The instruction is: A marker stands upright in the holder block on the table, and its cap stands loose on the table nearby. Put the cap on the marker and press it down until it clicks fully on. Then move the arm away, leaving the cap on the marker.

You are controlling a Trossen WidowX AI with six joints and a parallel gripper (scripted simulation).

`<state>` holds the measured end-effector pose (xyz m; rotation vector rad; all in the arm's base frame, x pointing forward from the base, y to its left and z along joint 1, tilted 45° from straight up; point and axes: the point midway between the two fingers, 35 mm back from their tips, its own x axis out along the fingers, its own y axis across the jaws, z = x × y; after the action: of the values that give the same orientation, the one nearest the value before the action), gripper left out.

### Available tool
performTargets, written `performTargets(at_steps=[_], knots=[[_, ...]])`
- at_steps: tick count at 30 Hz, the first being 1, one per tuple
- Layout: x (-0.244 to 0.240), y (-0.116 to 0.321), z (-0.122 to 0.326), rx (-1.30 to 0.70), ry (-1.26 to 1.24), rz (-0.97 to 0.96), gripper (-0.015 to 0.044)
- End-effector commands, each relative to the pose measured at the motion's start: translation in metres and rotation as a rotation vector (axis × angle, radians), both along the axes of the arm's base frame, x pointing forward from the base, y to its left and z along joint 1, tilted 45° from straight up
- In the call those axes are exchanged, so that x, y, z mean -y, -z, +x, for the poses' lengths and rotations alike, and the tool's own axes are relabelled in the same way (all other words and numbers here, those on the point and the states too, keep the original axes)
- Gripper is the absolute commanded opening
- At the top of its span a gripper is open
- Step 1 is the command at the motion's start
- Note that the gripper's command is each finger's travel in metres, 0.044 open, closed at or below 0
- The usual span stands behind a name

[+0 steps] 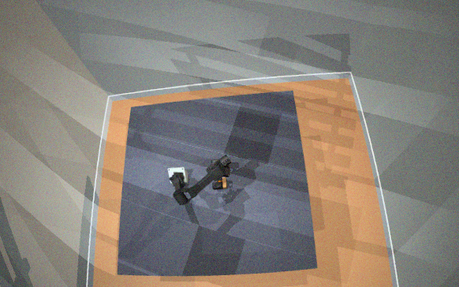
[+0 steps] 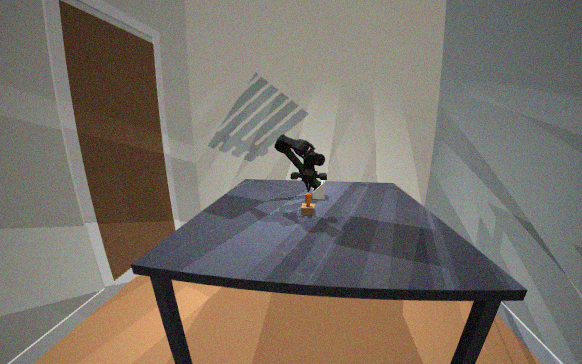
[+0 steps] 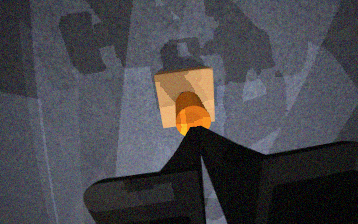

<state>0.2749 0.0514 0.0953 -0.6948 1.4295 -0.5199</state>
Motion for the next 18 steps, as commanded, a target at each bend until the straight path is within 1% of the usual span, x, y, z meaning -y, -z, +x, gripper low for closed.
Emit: performTargets(at_steps=[1,3,7,18], knots=[[-0.039,-0.035,-0.003,0.017,-0.065,0.029,0.0000],[-0.051,-0.049,-0.008,0.016,-0.086,0.036,0.0000],[-0.052,-0.051,-0.009,0.016,-0.089,0.037,0.0000],[-0.052,-0.051,-0.009,0.016,-0.089,0.037,0.0289]])
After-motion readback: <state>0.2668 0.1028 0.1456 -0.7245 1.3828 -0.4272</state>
